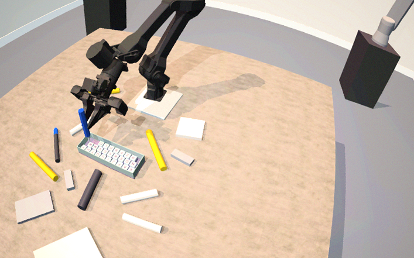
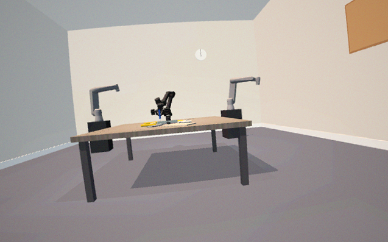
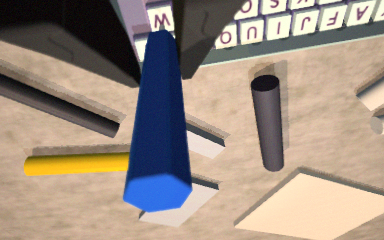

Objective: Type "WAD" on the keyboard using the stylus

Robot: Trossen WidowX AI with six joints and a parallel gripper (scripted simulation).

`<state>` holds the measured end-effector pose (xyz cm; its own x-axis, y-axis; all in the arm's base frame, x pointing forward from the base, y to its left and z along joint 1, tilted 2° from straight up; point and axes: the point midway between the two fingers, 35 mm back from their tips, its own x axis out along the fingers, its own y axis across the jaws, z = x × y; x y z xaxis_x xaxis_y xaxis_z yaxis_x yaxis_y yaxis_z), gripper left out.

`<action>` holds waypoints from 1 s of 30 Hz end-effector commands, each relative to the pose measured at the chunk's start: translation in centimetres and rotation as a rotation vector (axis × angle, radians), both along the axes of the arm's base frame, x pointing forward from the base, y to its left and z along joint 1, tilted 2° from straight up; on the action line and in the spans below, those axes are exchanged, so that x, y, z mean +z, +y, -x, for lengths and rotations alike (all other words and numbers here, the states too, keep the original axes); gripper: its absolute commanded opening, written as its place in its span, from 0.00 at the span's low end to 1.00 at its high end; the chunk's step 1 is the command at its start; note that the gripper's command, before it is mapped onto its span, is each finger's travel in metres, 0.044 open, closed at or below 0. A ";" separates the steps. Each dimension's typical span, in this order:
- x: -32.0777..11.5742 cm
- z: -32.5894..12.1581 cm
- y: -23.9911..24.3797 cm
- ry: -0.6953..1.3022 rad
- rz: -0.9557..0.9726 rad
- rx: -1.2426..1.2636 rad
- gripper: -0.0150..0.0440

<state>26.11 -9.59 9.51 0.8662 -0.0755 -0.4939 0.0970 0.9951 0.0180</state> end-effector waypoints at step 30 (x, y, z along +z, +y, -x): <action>-0.9 0.1 0.1 0.004 0.000 0.002 0.39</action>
